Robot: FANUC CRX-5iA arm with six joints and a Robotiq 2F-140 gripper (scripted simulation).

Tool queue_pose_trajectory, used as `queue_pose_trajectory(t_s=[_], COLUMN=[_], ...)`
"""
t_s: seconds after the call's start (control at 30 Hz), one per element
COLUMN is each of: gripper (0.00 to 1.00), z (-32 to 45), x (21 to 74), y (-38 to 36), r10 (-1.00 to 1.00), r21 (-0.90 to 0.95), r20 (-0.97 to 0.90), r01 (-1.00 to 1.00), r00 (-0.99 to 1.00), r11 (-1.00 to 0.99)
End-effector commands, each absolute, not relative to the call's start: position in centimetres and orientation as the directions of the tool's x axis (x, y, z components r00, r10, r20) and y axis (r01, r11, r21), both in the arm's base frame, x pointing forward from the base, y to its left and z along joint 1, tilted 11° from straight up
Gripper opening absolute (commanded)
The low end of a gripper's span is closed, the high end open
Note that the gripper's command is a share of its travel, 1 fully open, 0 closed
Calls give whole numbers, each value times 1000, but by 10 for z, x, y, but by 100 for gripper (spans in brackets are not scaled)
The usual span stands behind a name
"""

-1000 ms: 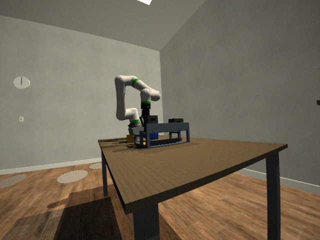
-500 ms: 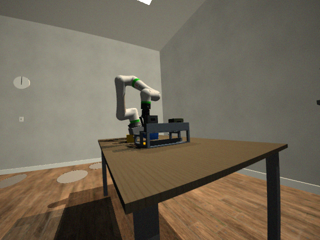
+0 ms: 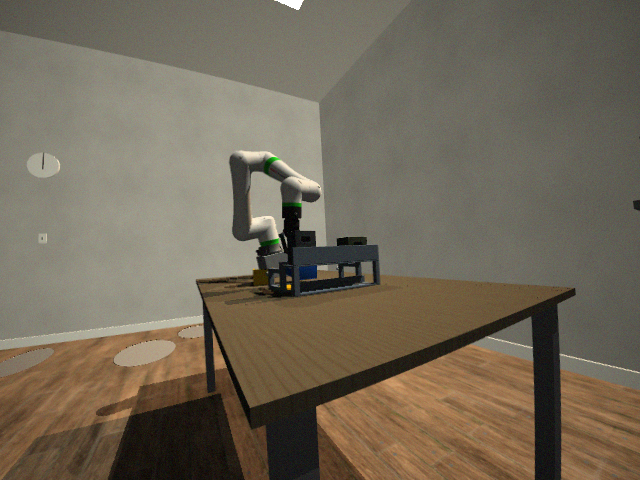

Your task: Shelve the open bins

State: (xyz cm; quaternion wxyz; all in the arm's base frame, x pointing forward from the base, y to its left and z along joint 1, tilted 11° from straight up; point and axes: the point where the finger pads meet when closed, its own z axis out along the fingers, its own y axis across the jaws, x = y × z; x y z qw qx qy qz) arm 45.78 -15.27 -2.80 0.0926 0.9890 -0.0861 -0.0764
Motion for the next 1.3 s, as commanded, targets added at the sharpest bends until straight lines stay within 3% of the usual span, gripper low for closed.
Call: queue_pose_trajectory(t_s=[0.0, 1.27], gripper=[0, 0], z=[-28, -28], x=[458, 485], y=[-153, -157], r10=[-184, -184], r21=[196, 196], r20=[-135, -135], r01=[-156, -156], r00=[974, 974], r11=[-968, -968])
